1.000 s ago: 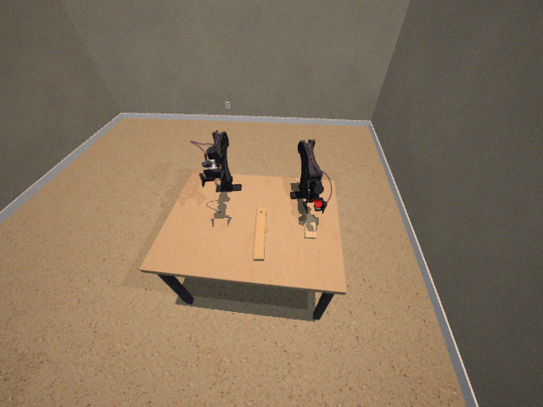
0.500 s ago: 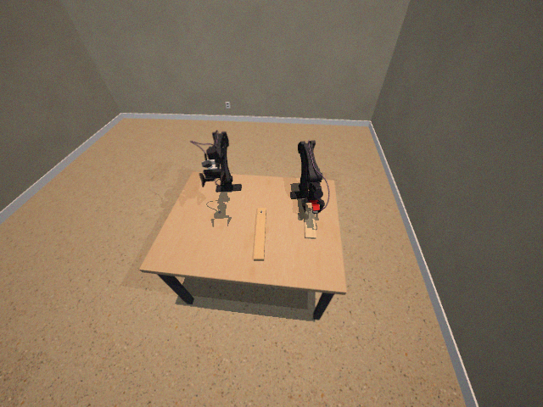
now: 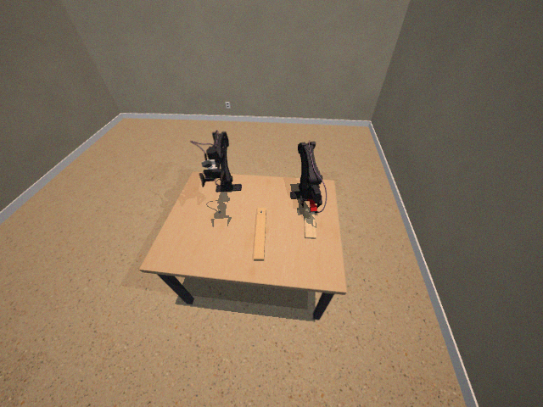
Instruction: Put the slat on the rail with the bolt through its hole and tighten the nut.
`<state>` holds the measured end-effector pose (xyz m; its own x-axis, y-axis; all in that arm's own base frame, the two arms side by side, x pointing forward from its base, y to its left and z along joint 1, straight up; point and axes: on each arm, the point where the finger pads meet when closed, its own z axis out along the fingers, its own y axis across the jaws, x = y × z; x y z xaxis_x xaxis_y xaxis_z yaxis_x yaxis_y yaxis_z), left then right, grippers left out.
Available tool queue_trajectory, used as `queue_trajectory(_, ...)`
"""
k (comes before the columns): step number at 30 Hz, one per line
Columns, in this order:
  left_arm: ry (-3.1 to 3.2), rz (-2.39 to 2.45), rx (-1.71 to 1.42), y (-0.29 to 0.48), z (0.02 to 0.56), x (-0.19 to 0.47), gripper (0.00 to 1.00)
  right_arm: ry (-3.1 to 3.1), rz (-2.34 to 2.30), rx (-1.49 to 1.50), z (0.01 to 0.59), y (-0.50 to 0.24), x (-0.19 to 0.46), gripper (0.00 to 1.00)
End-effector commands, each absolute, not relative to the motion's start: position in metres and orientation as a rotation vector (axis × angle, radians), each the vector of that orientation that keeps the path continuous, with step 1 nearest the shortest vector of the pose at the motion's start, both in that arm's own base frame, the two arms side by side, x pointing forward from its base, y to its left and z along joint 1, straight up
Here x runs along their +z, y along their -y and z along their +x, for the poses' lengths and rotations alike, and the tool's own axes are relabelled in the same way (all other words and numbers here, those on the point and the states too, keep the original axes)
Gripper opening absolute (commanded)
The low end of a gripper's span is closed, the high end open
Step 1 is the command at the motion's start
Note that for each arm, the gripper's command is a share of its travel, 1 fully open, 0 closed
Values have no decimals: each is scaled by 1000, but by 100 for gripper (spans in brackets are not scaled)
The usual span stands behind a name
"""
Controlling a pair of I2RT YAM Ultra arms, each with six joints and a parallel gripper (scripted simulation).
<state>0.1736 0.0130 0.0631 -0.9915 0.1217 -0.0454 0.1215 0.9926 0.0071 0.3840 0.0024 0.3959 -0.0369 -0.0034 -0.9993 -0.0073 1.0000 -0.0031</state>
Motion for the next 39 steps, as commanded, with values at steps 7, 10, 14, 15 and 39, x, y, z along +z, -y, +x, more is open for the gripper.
queue_trajectory(7, -3156, 207, 2, -15, 158, 59, 100, -1558, 0, 0, 381, -1, 412, 100)
queue_trajectory(10, -3143, 206, 5, -15, 162, 57, 100, -1558, 0, 0, 381, -1, 412, 100)
queue_trajectory(14, -3140, 206, 6, -15, 163, 52, 100, -1558, 0, 0, 381, -1, 412, 100)
queue_trajectory(15, -3140, 206, 6, -15, 163, 51, 100, -1558, 0, 0, 381, -1, 412, 100)
queue_trajectory(39, -3136, 206, 7, -15, 164, 24, 100, -1558, 0, 0, 381, -1, 412, 100)
